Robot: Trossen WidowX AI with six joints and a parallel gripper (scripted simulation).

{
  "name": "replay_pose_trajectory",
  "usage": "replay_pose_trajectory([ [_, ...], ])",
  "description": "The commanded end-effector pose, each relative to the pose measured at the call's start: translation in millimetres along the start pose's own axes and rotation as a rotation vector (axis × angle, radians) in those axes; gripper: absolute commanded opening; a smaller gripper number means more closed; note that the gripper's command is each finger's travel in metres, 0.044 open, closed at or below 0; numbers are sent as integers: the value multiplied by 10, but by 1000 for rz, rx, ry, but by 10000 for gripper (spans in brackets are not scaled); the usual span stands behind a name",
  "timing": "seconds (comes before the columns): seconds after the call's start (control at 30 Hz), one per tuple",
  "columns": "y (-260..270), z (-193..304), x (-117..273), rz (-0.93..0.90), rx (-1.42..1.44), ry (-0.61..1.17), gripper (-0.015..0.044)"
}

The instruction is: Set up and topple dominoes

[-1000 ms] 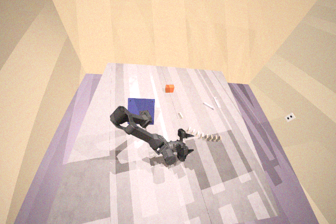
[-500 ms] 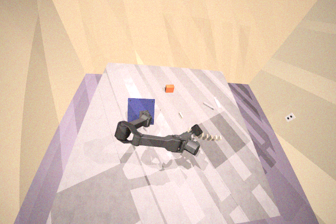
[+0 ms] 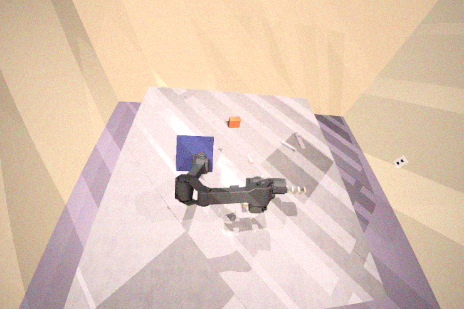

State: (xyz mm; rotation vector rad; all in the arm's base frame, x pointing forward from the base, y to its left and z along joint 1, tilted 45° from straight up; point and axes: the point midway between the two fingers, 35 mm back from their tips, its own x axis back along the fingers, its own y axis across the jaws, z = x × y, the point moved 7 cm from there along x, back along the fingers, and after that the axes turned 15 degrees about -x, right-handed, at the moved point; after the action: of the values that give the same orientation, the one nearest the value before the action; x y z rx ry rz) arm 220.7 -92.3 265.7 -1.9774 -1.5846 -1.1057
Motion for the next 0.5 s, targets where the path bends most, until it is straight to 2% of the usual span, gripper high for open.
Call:
replay_pose_trajectory([
  [0.0, 15, -65, 96, 13, -48, -95, 440],
  [0.2, 20, -68, 49, 13, -48, -94, 440],
  [0.47, 14, -129, -497, 11, -49, -96, 440],
])
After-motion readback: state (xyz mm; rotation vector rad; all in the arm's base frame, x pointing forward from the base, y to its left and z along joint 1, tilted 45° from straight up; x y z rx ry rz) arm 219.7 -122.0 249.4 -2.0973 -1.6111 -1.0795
